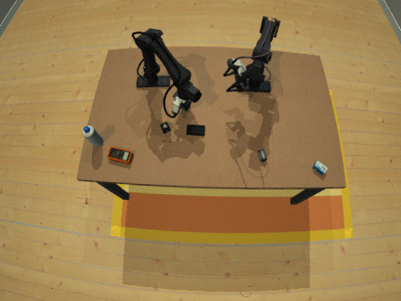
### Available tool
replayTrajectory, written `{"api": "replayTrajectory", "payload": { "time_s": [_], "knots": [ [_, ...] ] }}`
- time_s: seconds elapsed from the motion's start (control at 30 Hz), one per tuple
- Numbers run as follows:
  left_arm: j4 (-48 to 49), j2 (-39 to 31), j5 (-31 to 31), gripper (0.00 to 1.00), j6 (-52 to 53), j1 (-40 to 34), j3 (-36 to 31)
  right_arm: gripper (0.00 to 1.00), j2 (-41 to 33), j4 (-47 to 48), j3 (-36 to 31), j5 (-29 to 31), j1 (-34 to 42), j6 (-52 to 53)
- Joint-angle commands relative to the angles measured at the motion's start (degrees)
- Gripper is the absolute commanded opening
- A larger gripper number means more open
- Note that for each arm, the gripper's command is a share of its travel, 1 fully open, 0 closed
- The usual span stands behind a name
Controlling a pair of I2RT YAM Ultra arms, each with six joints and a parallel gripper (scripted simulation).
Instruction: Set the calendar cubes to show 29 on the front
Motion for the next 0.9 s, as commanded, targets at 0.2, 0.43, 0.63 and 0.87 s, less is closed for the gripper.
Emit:
{"api": "replayTrajectory", "payload": {
  "time_s": [0.2, 0.43, 0.63, 0.87],
  "knots": [
    [-0.47, 0.08, 1.88, 1.00, 0.38, 0.22, 1.74, 0.35, -0.07, 1.92, -0.61, 0.87, 0.06, 0.08],
    [-0.47, 0.08, 1.88, 1.00, 0.38, 0.22, 1.74, 0.52, -0.07, 1.93, -0.59, 0.87, 0.06, 0.08],
    [-0.47, 0.08, 1.88, 1.00, 0.38, 0.22, 1.74, 0.64, -3.58, 0.45, -1.31, 0.90, -0.66, -0.63],
    [-0.47, 0.08, 1.88, 1.00, 0.38, 0.22, 1.74, 0.64, -5.57, -2.57, 1.40, 0.91, -1.11, -0.88]
  ]
}}
